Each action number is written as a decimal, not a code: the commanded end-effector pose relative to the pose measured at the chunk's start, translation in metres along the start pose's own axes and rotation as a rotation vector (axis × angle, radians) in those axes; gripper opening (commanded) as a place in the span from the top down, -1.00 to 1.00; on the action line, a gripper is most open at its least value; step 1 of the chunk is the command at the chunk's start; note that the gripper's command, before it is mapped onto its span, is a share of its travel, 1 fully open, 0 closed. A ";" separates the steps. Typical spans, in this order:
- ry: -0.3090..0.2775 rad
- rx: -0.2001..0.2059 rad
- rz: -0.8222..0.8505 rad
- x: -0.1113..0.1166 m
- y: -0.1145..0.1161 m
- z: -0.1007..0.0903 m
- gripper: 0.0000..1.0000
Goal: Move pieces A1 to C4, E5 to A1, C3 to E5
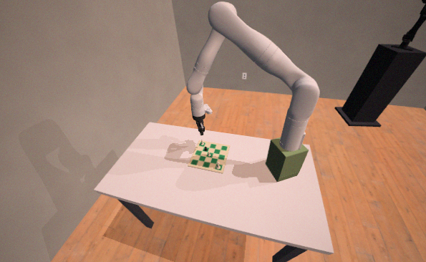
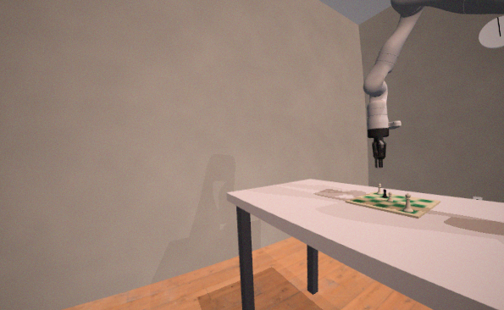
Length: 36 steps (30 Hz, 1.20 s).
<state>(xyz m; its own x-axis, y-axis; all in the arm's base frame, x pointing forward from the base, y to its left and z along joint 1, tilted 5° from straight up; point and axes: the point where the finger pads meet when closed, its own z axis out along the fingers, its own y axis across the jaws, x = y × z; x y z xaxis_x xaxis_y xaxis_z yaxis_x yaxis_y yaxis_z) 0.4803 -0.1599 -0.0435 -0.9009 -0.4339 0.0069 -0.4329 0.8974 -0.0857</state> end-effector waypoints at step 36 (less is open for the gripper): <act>-0.001 0.001 0.000 0.000 -0.001 0.029 0.27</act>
<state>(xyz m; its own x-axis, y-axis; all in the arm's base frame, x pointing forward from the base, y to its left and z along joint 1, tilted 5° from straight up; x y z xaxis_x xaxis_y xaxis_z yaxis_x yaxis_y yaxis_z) 0.4831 -0.1629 -0.0674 -0.9009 -0.4341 0.0023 -0.4326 0.8971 -0.0898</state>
